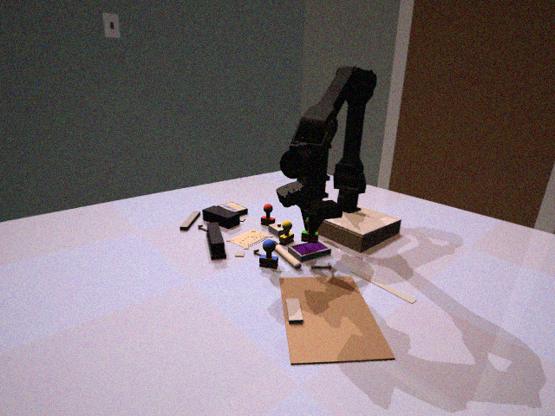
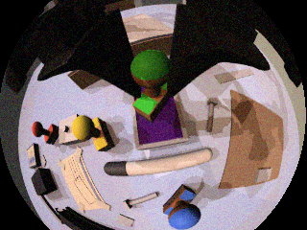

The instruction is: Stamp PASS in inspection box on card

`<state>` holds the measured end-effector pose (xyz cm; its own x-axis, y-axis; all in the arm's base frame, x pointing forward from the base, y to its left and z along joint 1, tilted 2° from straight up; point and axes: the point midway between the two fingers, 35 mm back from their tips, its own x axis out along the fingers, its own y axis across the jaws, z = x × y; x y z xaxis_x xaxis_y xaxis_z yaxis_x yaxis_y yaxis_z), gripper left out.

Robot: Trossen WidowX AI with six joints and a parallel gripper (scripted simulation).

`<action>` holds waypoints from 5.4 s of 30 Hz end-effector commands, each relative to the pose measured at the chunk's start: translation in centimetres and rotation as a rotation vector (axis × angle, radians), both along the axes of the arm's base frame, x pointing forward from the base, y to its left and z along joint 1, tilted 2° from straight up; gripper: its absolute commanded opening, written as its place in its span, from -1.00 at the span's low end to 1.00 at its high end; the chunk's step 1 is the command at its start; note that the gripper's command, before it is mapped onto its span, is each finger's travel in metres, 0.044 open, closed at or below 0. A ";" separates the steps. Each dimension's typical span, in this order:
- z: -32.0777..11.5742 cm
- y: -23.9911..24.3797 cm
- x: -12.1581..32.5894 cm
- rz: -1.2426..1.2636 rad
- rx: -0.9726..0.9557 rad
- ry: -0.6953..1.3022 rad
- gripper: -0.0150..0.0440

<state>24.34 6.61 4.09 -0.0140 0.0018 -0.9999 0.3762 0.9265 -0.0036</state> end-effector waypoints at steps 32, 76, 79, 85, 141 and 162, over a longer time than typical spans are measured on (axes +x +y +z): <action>-1.9 0.0 -0.3 0.002 0.000 0.003 -0.49; -2.3 0.0 -0.3 0.002 0.000 0.003 -0.49; -2.3 0.0 -0.3 0.002 0.000 0.003 -0.49; -2.1 0.0 -0.3 0.002 0.000 0.003 -0.49; 3.6 -1.6 1.4 0.186 0.002 0.000 -0.49; 3.7 -7.1 5.0 0.705 0.005 -0.007 -0.49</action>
